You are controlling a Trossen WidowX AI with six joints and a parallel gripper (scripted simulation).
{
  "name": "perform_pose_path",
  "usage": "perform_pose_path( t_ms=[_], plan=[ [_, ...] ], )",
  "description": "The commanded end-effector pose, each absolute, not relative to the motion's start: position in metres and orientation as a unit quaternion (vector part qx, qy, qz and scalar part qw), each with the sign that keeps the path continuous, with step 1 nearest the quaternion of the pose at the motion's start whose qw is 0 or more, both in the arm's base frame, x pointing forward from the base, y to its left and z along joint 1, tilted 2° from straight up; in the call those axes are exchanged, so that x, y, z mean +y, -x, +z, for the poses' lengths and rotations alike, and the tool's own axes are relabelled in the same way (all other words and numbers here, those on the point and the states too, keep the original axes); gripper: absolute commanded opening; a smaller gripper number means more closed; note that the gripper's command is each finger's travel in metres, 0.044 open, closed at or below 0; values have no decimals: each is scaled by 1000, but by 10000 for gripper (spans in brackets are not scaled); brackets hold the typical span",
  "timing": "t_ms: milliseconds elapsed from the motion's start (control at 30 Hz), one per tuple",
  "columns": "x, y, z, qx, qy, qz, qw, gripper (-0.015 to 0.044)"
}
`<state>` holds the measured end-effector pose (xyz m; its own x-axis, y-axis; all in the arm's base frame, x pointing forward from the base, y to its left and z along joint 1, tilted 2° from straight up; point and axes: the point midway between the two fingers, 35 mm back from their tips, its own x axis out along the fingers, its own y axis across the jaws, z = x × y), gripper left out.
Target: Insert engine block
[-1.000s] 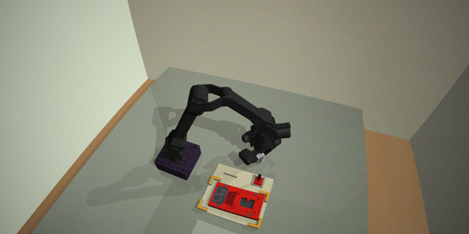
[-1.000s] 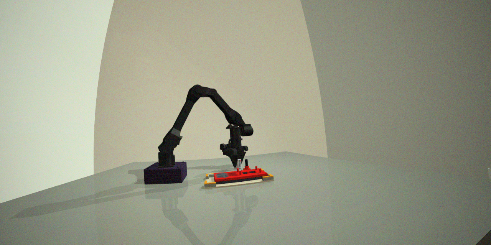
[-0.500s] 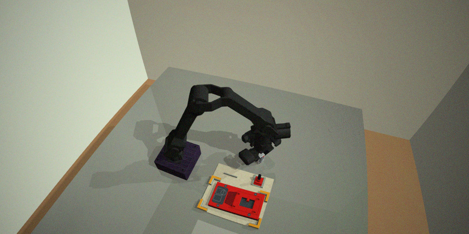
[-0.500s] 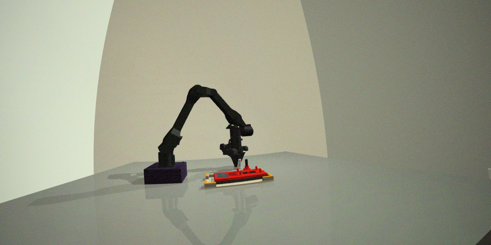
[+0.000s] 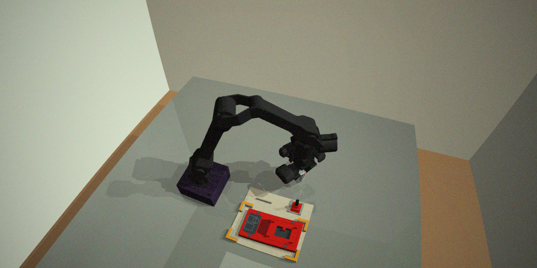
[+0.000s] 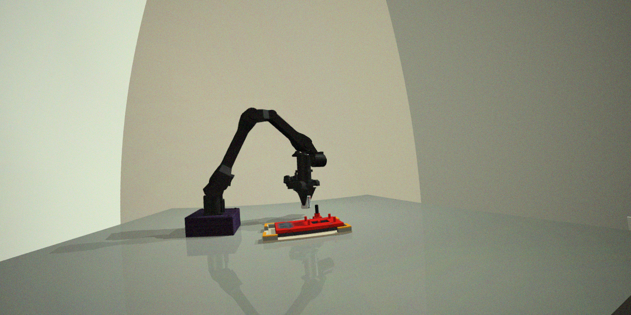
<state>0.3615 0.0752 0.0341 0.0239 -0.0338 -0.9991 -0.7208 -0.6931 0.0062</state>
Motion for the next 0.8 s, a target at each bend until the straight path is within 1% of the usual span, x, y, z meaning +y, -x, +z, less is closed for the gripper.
perform_pose_path(
  t_ms=[0,767],
  plan=[
    [75,-365,52,280,669,633,270,0],
    [74,-358,126,280,669,633,270,0]
  ],
)
